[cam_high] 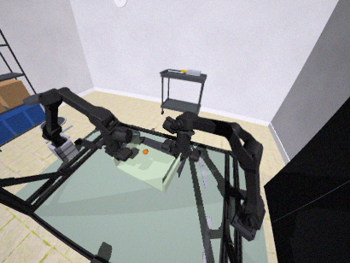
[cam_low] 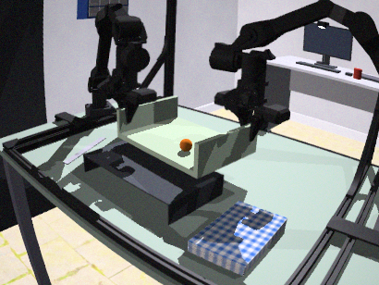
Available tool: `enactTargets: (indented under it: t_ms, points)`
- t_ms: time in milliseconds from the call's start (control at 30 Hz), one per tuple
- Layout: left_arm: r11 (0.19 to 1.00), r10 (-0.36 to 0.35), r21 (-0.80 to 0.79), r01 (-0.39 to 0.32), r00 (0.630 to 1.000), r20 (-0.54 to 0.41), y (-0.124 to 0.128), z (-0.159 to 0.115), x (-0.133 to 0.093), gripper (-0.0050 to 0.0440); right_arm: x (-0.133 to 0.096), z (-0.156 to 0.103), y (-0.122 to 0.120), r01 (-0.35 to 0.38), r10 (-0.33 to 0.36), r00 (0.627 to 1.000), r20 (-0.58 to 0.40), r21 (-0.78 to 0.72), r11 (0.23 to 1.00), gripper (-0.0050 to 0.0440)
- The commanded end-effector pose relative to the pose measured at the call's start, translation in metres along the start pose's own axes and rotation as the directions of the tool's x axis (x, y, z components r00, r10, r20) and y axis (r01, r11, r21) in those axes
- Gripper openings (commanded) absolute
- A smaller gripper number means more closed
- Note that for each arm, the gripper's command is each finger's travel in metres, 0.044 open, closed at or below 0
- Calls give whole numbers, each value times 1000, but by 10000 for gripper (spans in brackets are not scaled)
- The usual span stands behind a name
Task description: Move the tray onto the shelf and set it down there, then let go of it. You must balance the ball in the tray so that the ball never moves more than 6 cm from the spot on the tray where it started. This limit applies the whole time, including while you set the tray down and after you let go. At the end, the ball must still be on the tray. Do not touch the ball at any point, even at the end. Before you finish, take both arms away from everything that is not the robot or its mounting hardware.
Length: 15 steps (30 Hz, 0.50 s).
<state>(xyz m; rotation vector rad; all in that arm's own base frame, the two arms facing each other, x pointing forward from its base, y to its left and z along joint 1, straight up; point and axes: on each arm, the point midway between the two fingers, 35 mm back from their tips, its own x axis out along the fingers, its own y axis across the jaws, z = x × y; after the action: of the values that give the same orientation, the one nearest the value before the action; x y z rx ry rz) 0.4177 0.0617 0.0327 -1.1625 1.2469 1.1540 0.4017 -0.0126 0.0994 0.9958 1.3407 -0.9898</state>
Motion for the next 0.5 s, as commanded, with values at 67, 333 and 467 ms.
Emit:
enactTargets:
  t_ms: [67, 333, 467]
  points:
    - [1000, -1, -3, 1, 999, 39, 0, 4, 1, 20, -6, 4, 0, 0, 0, 999, 40, -3, 1000, 20]
    - [1000, 1, -3, -1, 1000, 17, 0, 6, -1, 20, -4, 6, 0, -2, 2, 1000, 18, -3, 1000, 20]
    - [1000, 0, -3, 0, 1000, -4, 0, 8, -3, 20, -2, 9, 0, -2, 2, 1000, -3, -3, 1000, 20]
